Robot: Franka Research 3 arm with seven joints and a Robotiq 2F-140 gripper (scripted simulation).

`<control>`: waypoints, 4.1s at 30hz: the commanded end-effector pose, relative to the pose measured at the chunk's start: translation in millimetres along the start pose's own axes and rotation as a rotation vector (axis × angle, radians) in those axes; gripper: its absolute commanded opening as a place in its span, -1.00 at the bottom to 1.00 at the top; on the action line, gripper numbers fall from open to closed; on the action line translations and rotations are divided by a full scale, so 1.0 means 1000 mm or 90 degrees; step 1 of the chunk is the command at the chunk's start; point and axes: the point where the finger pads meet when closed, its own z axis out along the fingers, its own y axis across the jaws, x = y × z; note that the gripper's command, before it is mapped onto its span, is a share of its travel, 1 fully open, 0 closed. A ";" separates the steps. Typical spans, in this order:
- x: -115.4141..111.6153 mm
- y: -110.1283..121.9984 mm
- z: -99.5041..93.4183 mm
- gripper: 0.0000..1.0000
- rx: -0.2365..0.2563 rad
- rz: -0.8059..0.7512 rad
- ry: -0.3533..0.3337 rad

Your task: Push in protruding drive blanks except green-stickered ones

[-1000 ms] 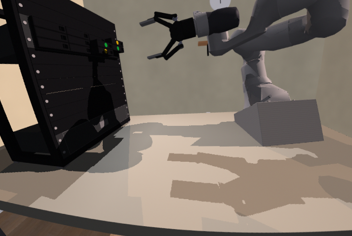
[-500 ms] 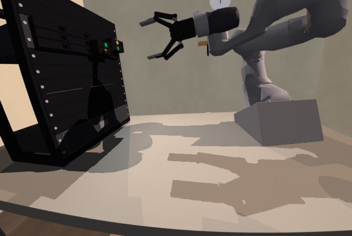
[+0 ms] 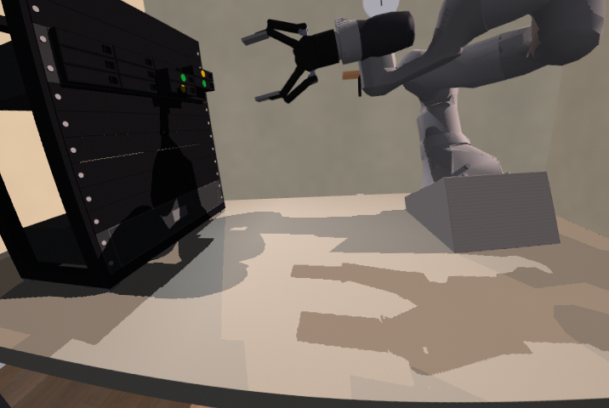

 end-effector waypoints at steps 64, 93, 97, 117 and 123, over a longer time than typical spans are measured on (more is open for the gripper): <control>-0.019 -0.019 0.116 1.00 0.092 -0.046 0.017; -0.037 -0.007 0.129 1.00 0.092 -0.046 0.017; -0.042 -0.004 0.133 1.00 0.092 -0.046 0.017; -0.043 -0.003 0.134 1.00 0.092 -0.046 0.017; -0.043 -0.003 0.134 1.00 0.092 -0.046 0.017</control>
